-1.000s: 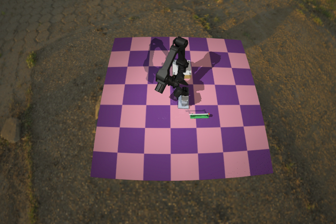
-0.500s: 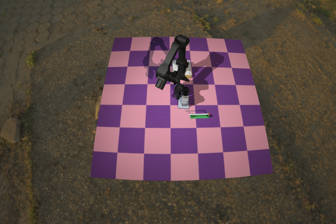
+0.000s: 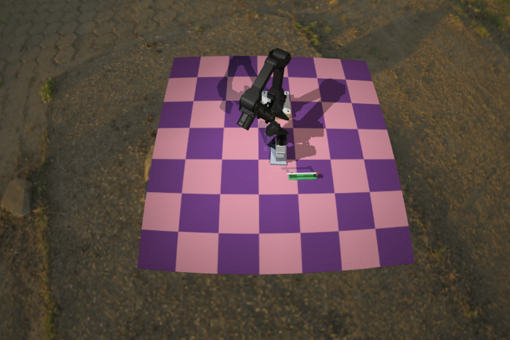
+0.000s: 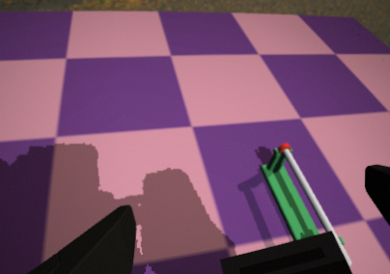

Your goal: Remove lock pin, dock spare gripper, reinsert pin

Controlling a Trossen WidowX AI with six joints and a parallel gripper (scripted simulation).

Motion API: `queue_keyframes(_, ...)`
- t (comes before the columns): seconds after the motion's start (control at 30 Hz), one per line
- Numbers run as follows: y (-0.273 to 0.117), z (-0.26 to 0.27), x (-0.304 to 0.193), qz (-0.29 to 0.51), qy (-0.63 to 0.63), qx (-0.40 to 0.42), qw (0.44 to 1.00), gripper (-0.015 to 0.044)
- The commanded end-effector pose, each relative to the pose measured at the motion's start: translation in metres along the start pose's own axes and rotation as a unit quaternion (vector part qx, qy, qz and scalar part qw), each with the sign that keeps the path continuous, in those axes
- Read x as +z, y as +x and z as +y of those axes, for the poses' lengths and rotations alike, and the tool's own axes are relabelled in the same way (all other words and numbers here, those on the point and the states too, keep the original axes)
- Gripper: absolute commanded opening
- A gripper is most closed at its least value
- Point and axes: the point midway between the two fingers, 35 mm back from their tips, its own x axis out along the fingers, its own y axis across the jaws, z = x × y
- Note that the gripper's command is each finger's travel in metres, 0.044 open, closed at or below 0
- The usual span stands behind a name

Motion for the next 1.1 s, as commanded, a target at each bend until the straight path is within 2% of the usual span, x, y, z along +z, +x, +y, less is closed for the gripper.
queue_keyframes(0.0,-0.004,-0.003,0.009,0.007,-0.001,-0.008,1.0,0.044)
queue_keyframes(0.5,-0.011,-0.005,0.03,0.025,-0.001,-0.028,0.999,0.044)
queue_keyframes(0.67,-0.008,-0.002,0.023,0.021,0.001,-0.021,1.0,0.044)
queue_keyframes(1.0,0.057,0.014,0.074,0.02,0.003,-0.024,1.0,0.018)
queue_keyframes(1.07,0.06,0.016,0.079,0.015,0.004,-0.025,1.0,0.018)
